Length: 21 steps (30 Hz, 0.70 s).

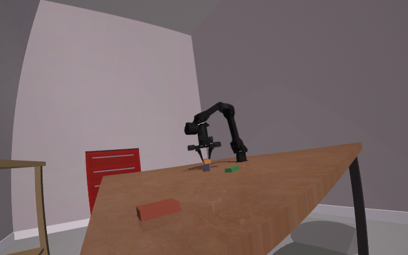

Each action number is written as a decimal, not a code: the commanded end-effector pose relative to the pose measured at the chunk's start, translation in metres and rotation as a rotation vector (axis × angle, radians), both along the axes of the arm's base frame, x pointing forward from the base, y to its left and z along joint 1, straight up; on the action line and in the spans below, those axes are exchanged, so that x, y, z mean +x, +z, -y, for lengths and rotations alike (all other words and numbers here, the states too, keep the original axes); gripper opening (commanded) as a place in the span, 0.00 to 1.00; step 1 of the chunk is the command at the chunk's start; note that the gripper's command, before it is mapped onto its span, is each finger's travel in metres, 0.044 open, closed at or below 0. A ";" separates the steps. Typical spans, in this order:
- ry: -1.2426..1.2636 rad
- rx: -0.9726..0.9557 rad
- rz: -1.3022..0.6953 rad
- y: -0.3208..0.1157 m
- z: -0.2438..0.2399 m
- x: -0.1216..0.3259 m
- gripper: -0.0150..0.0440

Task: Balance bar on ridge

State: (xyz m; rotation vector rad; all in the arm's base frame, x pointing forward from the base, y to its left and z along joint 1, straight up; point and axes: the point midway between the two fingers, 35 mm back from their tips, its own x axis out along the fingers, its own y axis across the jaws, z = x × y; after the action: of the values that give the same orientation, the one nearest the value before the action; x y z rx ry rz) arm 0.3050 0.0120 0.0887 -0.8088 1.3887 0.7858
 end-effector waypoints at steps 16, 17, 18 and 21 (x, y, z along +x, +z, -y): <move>0.000 0.000 0.000 0.000 0.000 0.000 0.54; 0.000 0.000 0.000 0.000 0.000 0.000 0.54; 0.000 0.000 0.000 0.000 0.000 0.000 0.55; 0.000 0.000 0.000 0.000 0.000 0.000 0.55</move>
State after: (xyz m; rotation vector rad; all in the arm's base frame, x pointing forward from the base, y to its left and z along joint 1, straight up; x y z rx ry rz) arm 0.3050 0.0120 0.0887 -0.8088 1.3887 0.7858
